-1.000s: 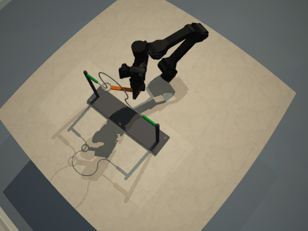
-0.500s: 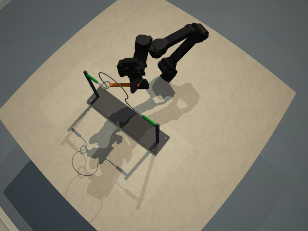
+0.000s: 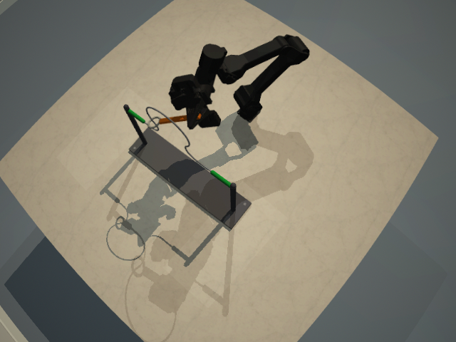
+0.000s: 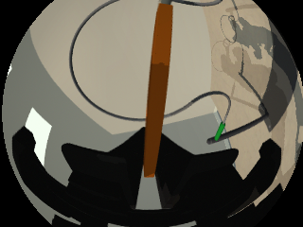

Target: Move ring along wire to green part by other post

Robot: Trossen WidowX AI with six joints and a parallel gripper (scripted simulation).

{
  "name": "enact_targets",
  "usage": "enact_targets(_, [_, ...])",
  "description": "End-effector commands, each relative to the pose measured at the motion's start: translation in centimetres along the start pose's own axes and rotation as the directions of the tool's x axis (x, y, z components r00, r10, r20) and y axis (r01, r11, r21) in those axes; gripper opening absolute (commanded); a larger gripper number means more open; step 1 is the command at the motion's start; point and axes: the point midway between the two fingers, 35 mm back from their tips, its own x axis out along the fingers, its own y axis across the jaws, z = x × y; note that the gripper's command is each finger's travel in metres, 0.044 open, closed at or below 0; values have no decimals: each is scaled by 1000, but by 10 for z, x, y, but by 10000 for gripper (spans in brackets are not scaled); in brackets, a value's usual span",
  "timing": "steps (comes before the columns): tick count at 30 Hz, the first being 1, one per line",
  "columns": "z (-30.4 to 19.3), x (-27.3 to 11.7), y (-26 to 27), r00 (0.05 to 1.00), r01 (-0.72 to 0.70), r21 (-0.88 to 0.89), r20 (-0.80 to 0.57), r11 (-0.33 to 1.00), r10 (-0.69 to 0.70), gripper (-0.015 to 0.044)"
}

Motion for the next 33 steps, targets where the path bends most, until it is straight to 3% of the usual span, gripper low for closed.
enact_targets(1, [0, 0, 6, 1000, -2, 12, -5, 1000, 2, -150])
enact_targets(33, [2, -1, 3, 984, 177, -268, 29, 947, -175, -150])
